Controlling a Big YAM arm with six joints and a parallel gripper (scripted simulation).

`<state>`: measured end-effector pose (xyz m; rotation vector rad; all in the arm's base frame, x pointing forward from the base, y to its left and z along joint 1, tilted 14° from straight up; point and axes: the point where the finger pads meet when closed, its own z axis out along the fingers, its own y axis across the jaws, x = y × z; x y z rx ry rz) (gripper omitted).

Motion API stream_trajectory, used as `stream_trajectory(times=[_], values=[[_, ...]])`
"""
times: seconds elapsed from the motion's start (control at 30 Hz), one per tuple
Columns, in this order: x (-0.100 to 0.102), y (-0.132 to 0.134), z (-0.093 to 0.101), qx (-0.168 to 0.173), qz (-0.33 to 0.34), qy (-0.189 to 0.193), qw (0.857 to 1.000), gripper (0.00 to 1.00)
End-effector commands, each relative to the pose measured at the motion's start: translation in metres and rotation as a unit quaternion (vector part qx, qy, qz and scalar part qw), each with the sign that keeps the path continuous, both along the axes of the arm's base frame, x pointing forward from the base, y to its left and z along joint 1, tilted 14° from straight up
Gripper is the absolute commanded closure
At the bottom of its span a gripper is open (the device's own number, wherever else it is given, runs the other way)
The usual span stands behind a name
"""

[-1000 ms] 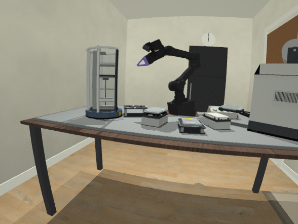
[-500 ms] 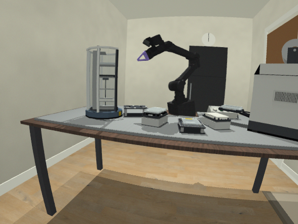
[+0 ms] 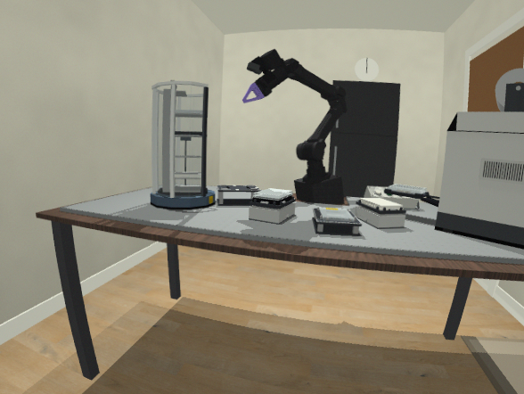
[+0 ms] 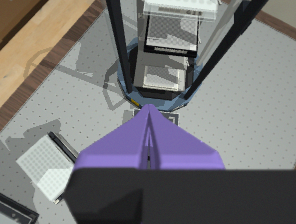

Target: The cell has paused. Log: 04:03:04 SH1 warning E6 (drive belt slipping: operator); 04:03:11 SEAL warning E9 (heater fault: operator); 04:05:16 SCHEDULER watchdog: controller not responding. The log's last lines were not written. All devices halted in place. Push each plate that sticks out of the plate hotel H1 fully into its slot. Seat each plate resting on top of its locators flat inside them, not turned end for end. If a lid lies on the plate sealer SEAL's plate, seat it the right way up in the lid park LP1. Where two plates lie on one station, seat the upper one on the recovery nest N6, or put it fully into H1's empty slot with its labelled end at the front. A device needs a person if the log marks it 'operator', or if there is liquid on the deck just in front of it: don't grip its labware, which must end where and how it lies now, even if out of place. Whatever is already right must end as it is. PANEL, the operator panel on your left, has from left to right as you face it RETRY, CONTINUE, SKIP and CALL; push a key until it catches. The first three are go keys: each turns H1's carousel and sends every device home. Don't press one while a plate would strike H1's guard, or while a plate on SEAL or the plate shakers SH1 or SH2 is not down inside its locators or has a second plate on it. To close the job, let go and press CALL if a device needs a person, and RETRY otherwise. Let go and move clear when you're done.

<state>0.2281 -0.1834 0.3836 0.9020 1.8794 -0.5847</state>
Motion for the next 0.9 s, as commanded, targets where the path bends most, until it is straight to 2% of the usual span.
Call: stream_trajectory(times=[0.0,0.2,0.37,0.43,0.47,0.67,0.87], values=[[0.008,0.007,0.031,0.021,0.014,0.011,1.0,1.0],[0.025,0.02,0.029,0.074,0.052,0.087,0.992,1.0],[0.038,0.03,0.027,0.112,0.091,0.156,0.977,1.0],[0.038,0.03,0.027,0.112,0.091,0.156,0.977,1.0],[0.04,0.031,0.026,0.121,0.094,0.168,0.974,1.0],[0.058,0.045,0.024,0.172,0.135,0.241,0.945,1.0],[0.074,0.058,0.021,0.222,0.171,0.312,0.908,1.0]])
